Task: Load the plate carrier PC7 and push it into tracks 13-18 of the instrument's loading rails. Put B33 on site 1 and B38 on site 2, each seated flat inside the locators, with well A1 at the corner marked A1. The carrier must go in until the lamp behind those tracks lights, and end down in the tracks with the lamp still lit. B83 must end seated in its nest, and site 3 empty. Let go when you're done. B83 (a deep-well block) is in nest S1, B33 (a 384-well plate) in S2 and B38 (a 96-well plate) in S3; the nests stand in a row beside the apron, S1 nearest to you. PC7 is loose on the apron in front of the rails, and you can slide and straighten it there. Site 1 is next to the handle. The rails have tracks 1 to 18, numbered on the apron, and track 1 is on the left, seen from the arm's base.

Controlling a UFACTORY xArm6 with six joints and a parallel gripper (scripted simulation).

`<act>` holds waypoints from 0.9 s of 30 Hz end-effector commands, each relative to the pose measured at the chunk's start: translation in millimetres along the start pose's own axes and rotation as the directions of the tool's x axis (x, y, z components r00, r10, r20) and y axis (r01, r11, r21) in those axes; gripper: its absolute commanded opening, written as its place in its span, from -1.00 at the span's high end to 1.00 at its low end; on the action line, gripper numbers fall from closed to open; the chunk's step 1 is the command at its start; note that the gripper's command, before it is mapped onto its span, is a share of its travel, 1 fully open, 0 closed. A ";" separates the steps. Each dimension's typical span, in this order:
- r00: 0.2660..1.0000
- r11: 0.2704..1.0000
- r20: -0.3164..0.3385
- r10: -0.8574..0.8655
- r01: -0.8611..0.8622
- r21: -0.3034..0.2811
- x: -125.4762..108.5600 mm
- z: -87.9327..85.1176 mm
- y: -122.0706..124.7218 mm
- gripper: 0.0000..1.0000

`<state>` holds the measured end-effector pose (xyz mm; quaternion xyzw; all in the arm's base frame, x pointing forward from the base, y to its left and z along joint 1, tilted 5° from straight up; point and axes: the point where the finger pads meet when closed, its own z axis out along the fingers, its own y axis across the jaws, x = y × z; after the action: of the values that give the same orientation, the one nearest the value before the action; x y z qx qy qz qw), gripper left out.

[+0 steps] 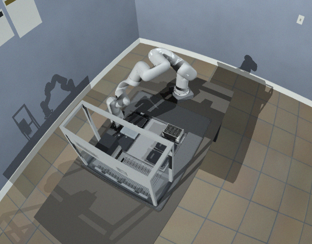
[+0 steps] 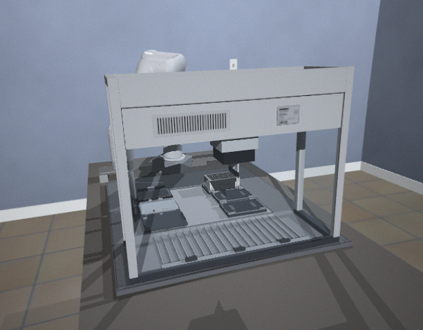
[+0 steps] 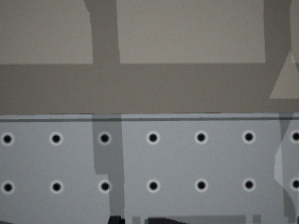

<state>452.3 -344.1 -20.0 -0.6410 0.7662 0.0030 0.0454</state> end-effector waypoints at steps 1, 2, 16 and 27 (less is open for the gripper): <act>1.000 1.000 -0.003 0.000 0.000 0.005 0.9 0.2 -1.8 -1.00; 1.000 1.000 -0.003 0.000 0.000 0.005 0.9 0.8 -1.8 -1.00; 1.000 1.000 -0.003 0.000 0.000 0.005 0.5 1.6 -1.9 -1.00; 1.000 1.000 -0.003 0.000 0.000 0.005 -5.1 1.6 -1.9 -1.00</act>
<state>453.4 -339.9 -23.4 -0.6410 0.7662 0.0030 0.0454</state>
